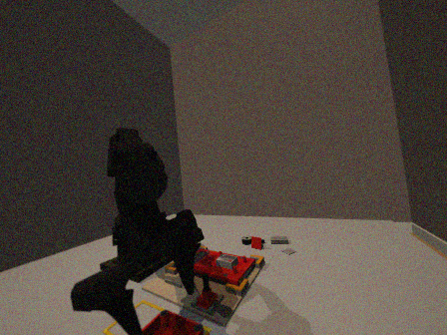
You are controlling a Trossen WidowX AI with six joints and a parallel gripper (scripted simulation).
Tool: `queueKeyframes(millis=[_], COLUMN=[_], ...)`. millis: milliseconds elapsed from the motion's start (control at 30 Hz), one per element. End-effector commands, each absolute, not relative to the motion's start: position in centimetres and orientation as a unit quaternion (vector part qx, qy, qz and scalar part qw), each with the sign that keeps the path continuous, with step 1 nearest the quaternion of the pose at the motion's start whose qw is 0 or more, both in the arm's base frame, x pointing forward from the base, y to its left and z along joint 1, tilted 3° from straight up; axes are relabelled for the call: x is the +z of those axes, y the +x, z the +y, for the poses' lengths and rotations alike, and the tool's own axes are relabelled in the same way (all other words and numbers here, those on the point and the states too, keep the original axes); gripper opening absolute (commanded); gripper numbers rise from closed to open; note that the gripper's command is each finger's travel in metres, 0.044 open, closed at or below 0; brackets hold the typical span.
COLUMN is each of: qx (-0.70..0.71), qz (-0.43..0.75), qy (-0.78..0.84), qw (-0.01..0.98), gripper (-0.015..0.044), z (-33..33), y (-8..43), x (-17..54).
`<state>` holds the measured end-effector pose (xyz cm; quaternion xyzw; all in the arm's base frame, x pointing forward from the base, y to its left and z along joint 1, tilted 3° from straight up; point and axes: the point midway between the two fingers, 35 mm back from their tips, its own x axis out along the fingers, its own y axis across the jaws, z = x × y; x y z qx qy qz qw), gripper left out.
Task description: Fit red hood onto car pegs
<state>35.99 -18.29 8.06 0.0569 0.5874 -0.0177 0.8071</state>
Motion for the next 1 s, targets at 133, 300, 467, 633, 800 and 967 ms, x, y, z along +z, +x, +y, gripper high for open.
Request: queueKeyframes(millis=[133, 300, 467, 633, 800, 967], qx=[-0.023, -0.023, -0.021, -0.017, -0.012, -0.012], qz=[0.497, 0.434, 0.371, 0.309, 0.267, 0.267], qy=[0.066, 0.065, 0.057, 0.044, 0.032, 0.032], qw=[0.865, 0.898, 0.927, 0.950, 0.963, 0.963], gripper=[0.0440, 0.0440, 0.0440, 0.0440, 0.0440, 0.0440], z=[-18.6, -18.6, -18.3, -17.6, -16.9, -16.9], y=[36.0, 35.5, 34.6, 33.3, 32.2, 32.2], x=[7.4, 7.2, 7.3, 7.6, 7.9, 7.9])
